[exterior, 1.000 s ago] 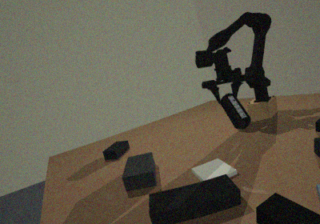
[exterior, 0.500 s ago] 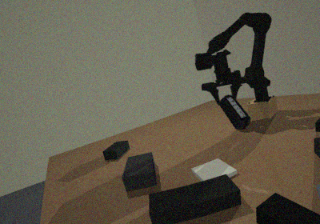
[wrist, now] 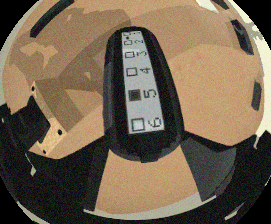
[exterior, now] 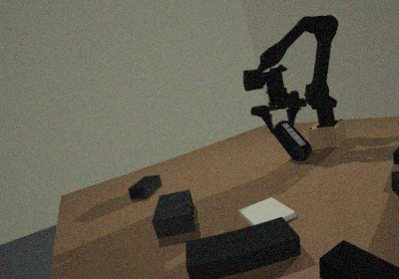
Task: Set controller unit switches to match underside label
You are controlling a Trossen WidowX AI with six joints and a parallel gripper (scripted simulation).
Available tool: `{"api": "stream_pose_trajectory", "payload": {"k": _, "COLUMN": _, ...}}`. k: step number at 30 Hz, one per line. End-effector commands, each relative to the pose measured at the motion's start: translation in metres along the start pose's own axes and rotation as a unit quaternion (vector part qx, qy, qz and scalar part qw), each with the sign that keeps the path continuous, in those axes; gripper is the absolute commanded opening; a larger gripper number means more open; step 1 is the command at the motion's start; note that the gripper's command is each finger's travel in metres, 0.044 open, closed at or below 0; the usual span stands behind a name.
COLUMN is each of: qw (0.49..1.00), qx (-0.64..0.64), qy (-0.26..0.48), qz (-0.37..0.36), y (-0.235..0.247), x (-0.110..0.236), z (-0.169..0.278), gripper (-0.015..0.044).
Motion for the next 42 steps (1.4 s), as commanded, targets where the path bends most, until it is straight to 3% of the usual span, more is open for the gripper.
{"api": "stream_pose_trajectory", "payload": {"k": 1, "qw": 1.000, "qx": 0.005, "qy": -0.011, "qz": -0.009, "y": 0.002, "x": -0.007, "z": -0.001, "gripper": 0.0338}}
{"api": "stream_pose_trajectory", "payload": {"k": 42, "qw": 1.000, "qx": 0.005, "qy": -0.010, "qz": -0.009, "y": 0.005, "x": -0.036, "z": 0.014, "gripper": 0.0338}}
Point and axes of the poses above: the point midway between the two fingers, 35 mm back from their tips, its own x axis back along the fingers, its own y axis across the jaws, z = x × y, the point moved 8 cm from there along x, back along the fingers, and after that the axes turned 9 degrees about x, right-handed, at the moved point
